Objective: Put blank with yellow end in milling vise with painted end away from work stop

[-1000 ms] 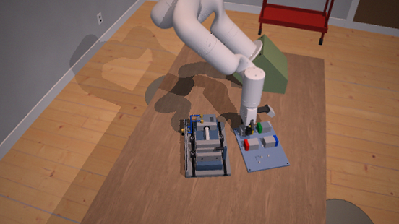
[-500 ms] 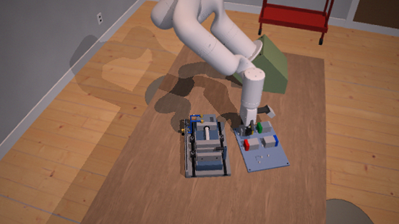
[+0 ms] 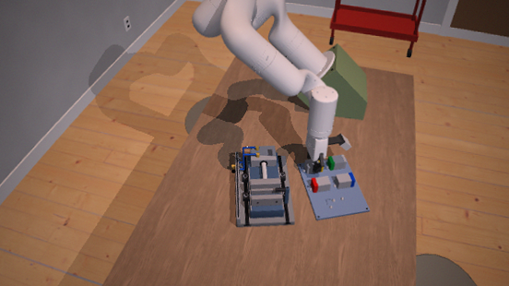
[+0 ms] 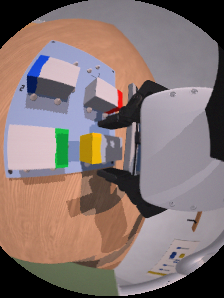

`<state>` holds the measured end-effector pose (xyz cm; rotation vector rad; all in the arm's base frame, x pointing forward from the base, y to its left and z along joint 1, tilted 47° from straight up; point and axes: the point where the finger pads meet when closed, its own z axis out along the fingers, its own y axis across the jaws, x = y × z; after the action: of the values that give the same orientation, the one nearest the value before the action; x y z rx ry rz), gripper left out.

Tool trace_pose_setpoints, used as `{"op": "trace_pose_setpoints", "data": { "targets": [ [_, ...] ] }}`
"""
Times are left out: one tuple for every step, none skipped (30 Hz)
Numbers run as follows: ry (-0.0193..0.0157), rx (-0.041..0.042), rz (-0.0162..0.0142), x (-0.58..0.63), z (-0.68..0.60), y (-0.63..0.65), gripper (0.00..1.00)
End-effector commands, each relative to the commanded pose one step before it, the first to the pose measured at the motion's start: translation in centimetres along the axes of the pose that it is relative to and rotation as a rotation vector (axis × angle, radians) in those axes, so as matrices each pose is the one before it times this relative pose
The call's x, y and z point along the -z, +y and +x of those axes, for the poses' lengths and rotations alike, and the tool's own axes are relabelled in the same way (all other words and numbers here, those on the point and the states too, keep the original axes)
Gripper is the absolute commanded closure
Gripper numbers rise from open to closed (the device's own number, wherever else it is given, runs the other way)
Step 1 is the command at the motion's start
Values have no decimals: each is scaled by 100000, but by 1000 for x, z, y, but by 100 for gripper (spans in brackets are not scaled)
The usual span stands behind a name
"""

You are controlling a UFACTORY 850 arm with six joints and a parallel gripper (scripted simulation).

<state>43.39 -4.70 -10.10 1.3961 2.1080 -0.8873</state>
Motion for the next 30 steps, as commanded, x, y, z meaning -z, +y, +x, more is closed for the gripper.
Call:
{"op": "trace_pose_setpoints", "data": {
  "targets": [
    [-3, -40, -129, 79, -8, 65, 28],
    [0, 0, 0, 9, 0, 0, 28],
    [0, 0, 0, 9, 0, 0, 28],
    [0, 0, 0, 9, 0, 0, 28],
    [0, 0, 0, 9, 0, 0, 28],
    [0, 0, 0, 9, 0, 0, 28],
    [0, 0, 0, 9, 0, 0, 28],
    [0, 0, 0, 9, 0, 0, 28],
    [0, 0, 0, 0, 0, 0, 28],
    [0, 0, 0, 0, 0, 0, 28],
    [0, 0, 0, 0, 0, 0, 28],
    [0, 0, 0, 0, 0, 0, 28],
    [0, 0, 0, 0, 0, 0, 28],
    [0, 0, 0, 0, 0, 0, 28],
    [0, 0, 0, 0, 0, 0, 28],
    [0, 0, -1, -4, 0, 0, 100],
    [0, 0, 0, 0, 0, 0, 100],
    [0, 0, 0, 0, 0, 0, 100],
    [0, 0, 0, 0, 0, 0, 100],
    [0, 0, 0, 0, 0, 0, 100],
    [0, 0, 0, 0, 0, 0, 100],
    [0, 0, 0, 0, 0, 0, 100],
    [0, 0, 0, 0, 0, 0, 100],
    [0, 0, 0, 0, 0, 0, 100],
    [0, 0, 0, 0, 0, 0, 100],
    [0, 0, 0, 0, 0, 0, 100],
    [0, 0, 0, 0, 0, 0, 100],
    [0, 0, 0, 0, 0, 0, 100],
    [0, 0, 0, 0, 0, 0, 100],
    [0, 0, 0, 0, 0, 0, 100]
  ]
}}
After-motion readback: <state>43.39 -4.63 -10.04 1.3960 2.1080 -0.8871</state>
